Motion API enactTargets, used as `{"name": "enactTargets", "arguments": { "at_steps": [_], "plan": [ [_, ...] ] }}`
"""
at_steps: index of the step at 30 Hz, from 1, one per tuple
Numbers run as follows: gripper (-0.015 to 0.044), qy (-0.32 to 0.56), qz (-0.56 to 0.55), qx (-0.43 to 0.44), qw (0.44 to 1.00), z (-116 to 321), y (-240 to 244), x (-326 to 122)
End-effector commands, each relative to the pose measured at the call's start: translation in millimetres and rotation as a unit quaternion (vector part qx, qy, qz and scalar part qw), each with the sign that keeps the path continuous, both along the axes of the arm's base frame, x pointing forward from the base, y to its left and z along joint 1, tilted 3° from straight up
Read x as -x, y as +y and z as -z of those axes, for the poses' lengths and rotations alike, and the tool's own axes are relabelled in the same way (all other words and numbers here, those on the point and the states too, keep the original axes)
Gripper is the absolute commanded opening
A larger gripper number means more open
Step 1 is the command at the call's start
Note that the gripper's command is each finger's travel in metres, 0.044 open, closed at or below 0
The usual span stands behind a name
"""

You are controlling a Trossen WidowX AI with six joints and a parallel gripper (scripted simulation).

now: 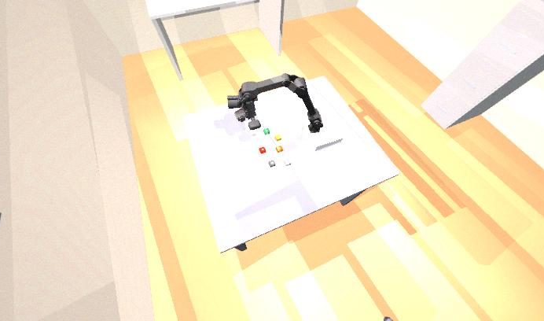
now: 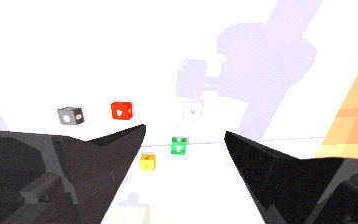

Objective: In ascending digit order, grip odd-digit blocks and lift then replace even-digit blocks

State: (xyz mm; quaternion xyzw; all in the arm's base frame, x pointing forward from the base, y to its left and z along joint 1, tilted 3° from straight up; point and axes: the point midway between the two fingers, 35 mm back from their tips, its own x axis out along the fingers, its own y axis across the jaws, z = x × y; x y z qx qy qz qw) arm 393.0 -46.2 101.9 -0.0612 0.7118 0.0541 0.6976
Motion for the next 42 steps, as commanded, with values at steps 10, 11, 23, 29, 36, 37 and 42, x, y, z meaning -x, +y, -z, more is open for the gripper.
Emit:
{"name": "enactTargets", "arguments": {
  "at_steps": [10, 11, 23, 29, 36, 37, 42],
  "plan": [
    [0.04, -0.001, -0.016, -0.011, 1.0, -2, 210, 68],
    [0.04, 0.0, -0.016, -0.011, 1.0, -2, 214, 71],
    [0.04, 0.0, -0.016, -0.011, 1.0, 69, 216, 72],
    [0.04, 0.0, -0.016, -0.011, 1.0, 79, 216, 74],
    [0.04, 0.0, -0.016, -0.011, 1.0, 85, 216, 73],
    [0.04, 0.0, -0.016, -0.011, 1.0, 86, 216, 73],
    [0.04, 0.0, -0.016, -0.011, 1.0, 95, 216, 73]
  ]
}}
